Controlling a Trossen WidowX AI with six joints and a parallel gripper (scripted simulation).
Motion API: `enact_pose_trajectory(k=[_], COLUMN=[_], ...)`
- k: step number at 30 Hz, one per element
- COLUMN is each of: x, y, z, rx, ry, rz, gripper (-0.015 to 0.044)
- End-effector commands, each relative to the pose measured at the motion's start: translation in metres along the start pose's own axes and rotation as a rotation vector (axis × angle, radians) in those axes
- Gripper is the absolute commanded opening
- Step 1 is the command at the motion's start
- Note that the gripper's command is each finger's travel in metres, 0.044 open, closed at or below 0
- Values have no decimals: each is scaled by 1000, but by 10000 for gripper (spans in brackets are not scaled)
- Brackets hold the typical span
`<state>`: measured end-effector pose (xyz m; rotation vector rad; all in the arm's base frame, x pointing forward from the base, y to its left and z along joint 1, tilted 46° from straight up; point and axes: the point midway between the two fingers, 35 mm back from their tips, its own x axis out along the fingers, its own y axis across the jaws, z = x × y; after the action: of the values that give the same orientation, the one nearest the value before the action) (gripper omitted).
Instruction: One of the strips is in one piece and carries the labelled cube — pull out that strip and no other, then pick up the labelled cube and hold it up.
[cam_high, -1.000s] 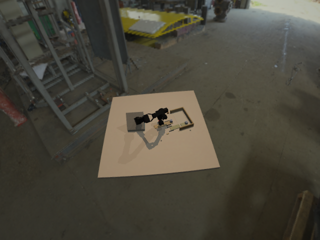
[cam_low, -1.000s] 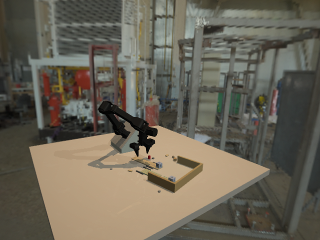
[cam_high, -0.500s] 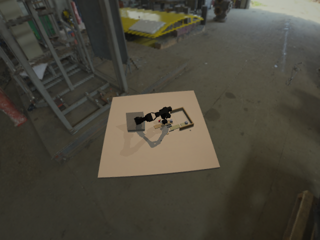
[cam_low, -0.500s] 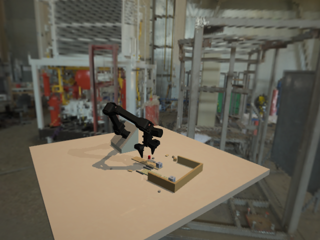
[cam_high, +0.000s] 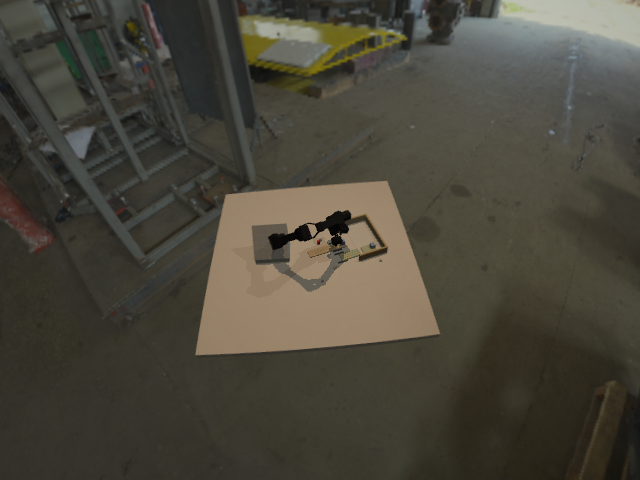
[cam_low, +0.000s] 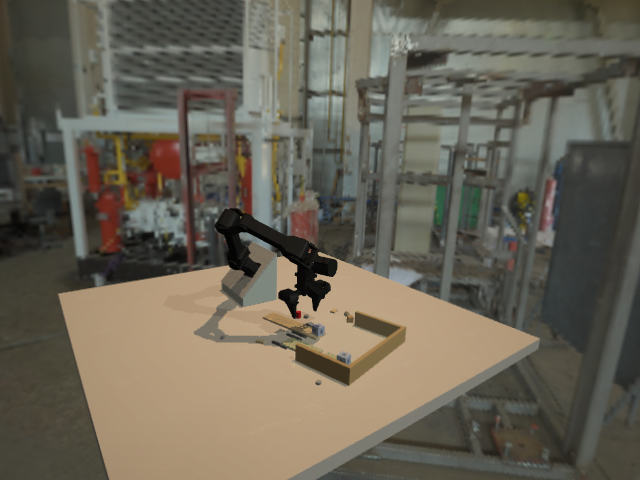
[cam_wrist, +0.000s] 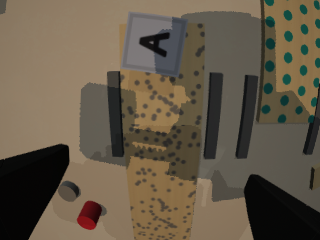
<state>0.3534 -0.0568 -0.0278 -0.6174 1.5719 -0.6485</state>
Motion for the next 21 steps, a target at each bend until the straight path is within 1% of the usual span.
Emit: enact_pose_trajectory(k=[1,16,21], x=[-2,-7,-2], y=[3,11,11], z=[16,56,56], rx=[1,3,3], ry=[-1,-2,-3], rz=[3,3,4], gripper=[440,440,309])
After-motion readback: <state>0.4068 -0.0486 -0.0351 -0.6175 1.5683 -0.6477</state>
